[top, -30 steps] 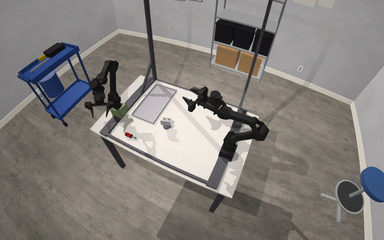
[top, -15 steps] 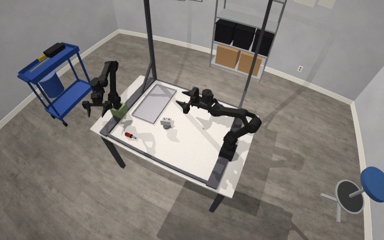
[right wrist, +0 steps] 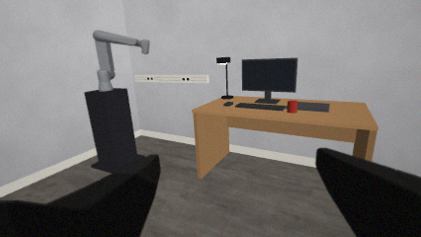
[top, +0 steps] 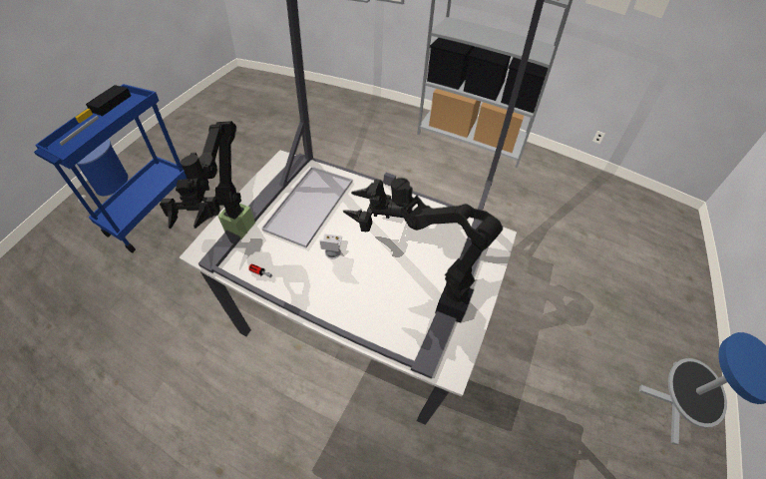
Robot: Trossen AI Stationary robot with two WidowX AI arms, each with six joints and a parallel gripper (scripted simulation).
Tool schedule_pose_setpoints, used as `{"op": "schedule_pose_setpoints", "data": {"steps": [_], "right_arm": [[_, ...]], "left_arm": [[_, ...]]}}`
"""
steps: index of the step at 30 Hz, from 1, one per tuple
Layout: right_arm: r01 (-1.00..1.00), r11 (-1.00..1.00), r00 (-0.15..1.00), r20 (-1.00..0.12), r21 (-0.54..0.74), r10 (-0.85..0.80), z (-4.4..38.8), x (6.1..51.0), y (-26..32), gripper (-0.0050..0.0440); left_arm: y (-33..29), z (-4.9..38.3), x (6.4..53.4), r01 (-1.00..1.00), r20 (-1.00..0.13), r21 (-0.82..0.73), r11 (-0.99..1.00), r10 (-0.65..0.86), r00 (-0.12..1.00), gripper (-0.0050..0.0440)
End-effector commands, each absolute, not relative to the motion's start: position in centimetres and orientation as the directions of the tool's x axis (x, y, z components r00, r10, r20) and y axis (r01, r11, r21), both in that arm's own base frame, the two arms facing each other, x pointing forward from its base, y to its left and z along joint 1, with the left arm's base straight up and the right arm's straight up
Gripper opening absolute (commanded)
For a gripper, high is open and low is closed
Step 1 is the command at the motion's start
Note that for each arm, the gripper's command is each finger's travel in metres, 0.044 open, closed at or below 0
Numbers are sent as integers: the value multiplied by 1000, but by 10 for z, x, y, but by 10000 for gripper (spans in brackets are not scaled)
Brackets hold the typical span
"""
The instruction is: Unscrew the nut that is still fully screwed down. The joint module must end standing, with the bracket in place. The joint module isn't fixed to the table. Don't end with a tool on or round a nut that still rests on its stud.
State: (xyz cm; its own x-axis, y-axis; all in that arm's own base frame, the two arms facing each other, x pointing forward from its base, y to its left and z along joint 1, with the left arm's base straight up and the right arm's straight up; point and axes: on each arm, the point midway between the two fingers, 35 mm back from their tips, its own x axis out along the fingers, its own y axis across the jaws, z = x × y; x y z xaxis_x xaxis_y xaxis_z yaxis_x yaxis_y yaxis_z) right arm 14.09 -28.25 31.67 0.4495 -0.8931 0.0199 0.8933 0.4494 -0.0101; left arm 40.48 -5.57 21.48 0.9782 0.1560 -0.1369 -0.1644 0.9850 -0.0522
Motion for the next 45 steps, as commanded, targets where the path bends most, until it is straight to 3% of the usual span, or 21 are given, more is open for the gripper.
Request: {"op": "schedule_pose_setpoints", "data": {"steps": [1,12,17,18,29,34,45], "right_arm": [[895,445,444,51,5,-894,323,141,-283,400],[894,447,446,69,0,-892,331,140,-281,400],[894,447,446,69,0,-892,331,140,-281,400],[890,454,451,68,36,-890,331,142,-280,215],[792,481,494,70,375,-867,331,155,-273,215],[792,482,494,70,375,-867,332,155,-273,215],[600,436,532,72,670,-843,333,167,-266,215]], "left_arm": [[-59,231,413,-189,-87,-83,978,182,979,400],[-66,168,433,-342,-137,-68,937,331,934,400],[-66,168,433,-342,-137,-68,937,331,934,400],[-67,161,433,-355,-139,-65,933,344,929,400],[-73,93,433,-495,-157,-27,868,486,860,400],[-73,93,433,-495,-157,-27,868,486,860,400],[-74,57,439,-497,-158,-20,868,488,858,400]]}}
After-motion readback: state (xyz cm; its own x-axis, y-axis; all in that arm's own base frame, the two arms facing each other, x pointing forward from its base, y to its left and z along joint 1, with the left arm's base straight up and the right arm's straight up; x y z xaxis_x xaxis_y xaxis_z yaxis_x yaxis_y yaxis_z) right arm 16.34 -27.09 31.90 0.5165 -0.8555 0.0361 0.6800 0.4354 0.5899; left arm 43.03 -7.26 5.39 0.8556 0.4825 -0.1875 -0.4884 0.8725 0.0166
